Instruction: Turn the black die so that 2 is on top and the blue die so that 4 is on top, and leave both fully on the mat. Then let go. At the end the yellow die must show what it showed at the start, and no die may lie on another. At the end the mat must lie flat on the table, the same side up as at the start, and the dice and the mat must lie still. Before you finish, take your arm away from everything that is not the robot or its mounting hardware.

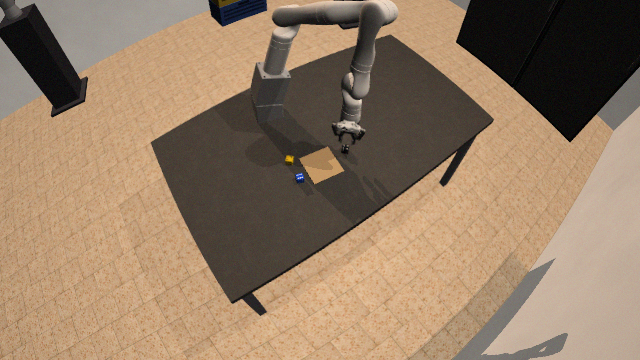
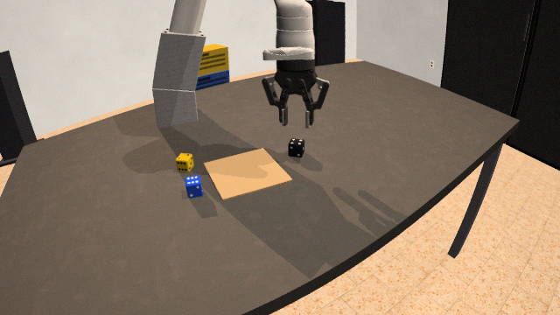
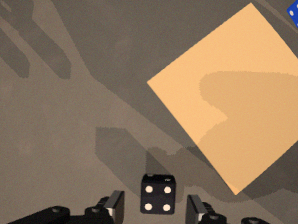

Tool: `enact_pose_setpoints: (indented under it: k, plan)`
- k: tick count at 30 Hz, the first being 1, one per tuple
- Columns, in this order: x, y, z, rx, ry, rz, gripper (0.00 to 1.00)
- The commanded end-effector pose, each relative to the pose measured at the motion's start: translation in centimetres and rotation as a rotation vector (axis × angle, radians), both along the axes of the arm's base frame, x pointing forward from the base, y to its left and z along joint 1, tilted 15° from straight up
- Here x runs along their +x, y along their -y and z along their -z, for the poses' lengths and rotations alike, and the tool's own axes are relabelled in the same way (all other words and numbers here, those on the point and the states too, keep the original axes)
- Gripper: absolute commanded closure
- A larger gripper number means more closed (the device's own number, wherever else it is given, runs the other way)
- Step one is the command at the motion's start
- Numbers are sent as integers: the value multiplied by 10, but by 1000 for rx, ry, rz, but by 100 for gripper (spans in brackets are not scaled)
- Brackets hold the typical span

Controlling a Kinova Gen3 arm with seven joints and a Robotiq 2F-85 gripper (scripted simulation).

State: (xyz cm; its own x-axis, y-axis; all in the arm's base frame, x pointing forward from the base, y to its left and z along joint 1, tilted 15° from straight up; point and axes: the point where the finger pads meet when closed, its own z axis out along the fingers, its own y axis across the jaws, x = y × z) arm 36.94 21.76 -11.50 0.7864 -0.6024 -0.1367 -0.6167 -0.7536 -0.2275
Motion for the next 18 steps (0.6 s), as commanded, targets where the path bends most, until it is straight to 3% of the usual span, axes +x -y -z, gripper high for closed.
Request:
enact_pose_setpoints:
  k: [1, 18]
  plan:
    - [-5, -4, 4, -4, -6, -14, 54]
    - [-6, -10, 28, -4, -6, -14, 54]
